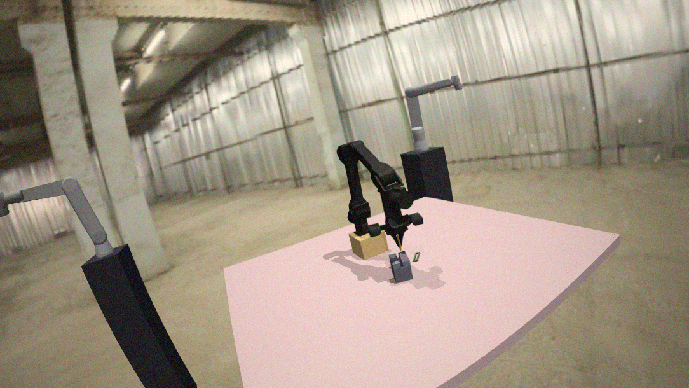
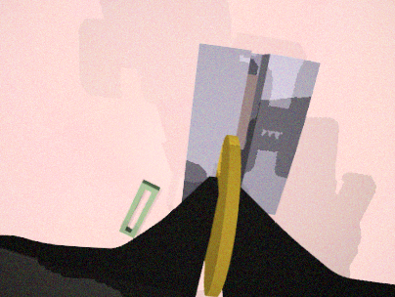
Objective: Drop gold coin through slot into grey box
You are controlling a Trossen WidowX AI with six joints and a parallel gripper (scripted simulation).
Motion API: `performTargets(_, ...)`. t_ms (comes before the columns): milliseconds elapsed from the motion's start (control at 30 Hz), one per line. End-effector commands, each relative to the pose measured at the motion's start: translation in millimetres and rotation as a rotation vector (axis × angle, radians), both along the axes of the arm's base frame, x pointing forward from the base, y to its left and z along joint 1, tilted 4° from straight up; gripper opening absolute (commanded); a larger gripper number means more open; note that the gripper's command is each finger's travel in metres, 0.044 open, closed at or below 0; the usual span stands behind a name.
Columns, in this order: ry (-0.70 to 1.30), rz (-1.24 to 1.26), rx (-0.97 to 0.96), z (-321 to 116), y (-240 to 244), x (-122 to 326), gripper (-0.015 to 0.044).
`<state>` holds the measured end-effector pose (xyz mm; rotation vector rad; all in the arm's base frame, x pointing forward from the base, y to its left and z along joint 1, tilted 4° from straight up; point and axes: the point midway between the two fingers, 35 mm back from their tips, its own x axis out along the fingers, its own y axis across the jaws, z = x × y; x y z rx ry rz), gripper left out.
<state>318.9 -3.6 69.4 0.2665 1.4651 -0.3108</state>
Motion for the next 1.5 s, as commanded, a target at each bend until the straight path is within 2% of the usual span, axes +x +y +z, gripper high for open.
performTargets(0, 0.005, 0.002, 0.002, -0.5, -8.8, 4.5, 0.0)
performTargets(1467, 0.001, 0.002, -0.002, -4.3, -15.1, 6.8, 0.0)
